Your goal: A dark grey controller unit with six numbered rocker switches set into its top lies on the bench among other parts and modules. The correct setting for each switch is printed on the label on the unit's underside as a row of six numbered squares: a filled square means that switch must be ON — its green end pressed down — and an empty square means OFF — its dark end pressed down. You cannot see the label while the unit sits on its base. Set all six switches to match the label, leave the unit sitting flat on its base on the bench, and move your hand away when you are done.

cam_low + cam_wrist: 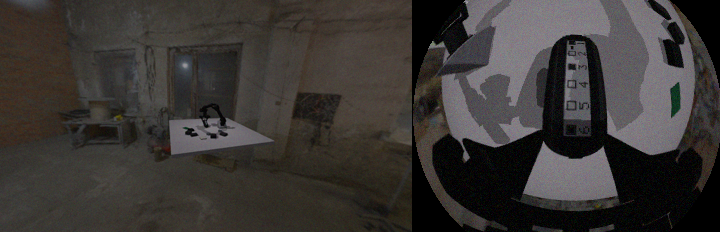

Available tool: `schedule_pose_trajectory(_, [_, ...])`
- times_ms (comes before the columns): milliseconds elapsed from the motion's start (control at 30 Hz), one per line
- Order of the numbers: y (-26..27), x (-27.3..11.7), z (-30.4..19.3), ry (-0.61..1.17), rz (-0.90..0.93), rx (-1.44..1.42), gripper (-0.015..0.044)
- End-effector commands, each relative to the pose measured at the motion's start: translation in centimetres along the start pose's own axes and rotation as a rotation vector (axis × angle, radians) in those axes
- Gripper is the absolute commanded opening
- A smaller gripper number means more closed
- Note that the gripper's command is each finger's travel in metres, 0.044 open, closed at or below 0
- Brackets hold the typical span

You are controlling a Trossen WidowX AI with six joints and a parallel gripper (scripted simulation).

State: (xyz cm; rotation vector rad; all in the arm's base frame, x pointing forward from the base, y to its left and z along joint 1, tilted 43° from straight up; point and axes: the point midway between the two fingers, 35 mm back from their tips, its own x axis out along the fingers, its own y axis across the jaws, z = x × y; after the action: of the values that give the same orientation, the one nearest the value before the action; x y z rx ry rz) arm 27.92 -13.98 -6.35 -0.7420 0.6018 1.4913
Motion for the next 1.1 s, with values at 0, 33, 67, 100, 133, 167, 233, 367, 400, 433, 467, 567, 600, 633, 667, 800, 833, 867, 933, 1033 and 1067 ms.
schedule_pose_trajectory(0, [0.1,0.9,0.4,-0.021,0.016,-0.001,0.0338])
schedule_pose_trajectory(33, [0.1,0.9,0.4,-0.021,0.016,-0.001,0.0338])
schedule_pose_trajectory(67, [0.1,1.0,0.3,-0.021,0.016,-0.001,0.0338])
schedule_pose_trajectory(100, [0.1,1.1,0.3,-0.021,0.016,-0.001,0.0338])
schedule_pose_trajectory(133, [0.1,1.1,0.2,-0.021,0.016,-0.001,0.0338])
schedule_pose_trajectory(167, [0.1,1.2,0.2,-0.021,0.016,-0.001,0.0338])
schedule_pose_trajectory(233, [0.1,1.3,0.1,-0.021,0.016,-0.001,0.0338])
schedule_pose_trajectory(367, [0.1,1.6,0.0,-0.021,0.016,-0.001,0.0338])
schedule_pose_trajectory(400, [0.1,1.7,-0.1,-0.021,0.016,-0.002,0.0338])
schedule_pose_trajectory(433, [0.1,1.8,-0.1,-0.021,0.016,-0.002,0.0338])
schedule_pose_trajectory(467, [0.1,1.8,-0.1,-0.021,0.016,-0.002,0.0338])
schedule_pose_trajectory(567, [0.1,2.0,-0.2,-0.021,0.016,-0.002,0.0338])
schedule_pose_trajectory(600, [0.1,2.1,-0.3,-0.021,0.016,-0.002,0.0338])
schedule_pose_trajectory(633, [0.1,2.2,-0.3,-0.021,0.015,-0.002,0.0338])
schedule_pose_trajectory(667, [0.1,2.3,-0.3,-0.021,0.015,-0.002,0.0338])
schedule_pose_trajectory(800, [0.1,2.6,-0.5,-0.021,0.015,-0.002,0.0338])
schedule_pose_trajectory(833, [0.1,2.6,-0.5,-0.021,0.015,-0.002,0.0338])
schedule_pose_trajectory(867, [0.1,2.7,-0.5,-0.021,0.015,-0.002,0.0338])
schedule_pose_trajectory(933, [0.1,2.9,-0.6,-0.021,0.015,-0.002,0.0338])
schedule_pose_trajectory(1033, [0.1,3.1,-0.7,-0.021,0.015,-0.002,0.0338])
schedule_pose_trajectory(1067, [0.1,3.1,-0.7,-0.021,0.015,-0.002,0.0338])
